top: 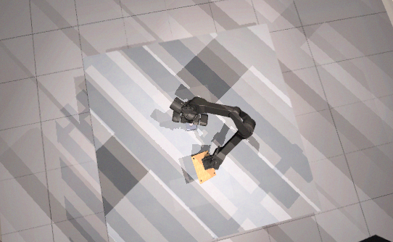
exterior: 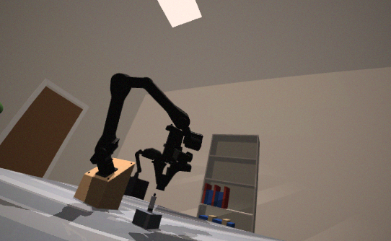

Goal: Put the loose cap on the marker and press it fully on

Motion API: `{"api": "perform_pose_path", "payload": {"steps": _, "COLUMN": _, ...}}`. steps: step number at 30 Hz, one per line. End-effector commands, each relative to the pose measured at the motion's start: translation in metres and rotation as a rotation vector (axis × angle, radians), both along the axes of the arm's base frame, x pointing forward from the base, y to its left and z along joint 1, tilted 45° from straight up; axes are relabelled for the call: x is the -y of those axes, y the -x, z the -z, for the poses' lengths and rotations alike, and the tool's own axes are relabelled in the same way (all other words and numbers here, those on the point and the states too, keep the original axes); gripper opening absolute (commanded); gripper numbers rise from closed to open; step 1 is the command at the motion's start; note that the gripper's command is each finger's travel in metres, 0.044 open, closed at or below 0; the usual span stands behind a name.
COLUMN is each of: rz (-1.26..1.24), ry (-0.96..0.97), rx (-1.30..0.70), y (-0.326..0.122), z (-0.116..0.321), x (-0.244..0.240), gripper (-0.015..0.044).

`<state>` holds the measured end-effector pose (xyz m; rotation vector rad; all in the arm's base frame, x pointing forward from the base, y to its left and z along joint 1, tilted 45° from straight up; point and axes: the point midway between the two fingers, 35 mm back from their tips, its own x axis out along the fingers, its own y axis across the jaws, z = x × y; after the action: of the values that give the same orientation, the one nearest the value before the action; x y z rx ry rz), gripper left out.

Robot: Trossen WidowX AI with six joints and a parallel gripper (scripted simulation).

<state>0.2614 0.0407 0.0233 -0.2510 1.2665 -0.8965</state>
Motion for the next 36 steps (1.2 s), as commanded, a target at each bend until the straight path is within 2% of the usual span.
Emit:
{"api": "perform_pose_path", "payload": {"steps": 1, "rz": 0.002, "ry": -0.001, "rx": -0.001, "y": 0.013, "z": -0.004, "x": -0.002, "gripper": 0.0000}}
{"api": "perform_pose_path", "payload": {"steps": 36, "rz": 0.001, "ry": -0.001, "rx": 0.000, "y": 0.012, "z": 0.028, "x": 0.029, "gripper": 0.0000}}
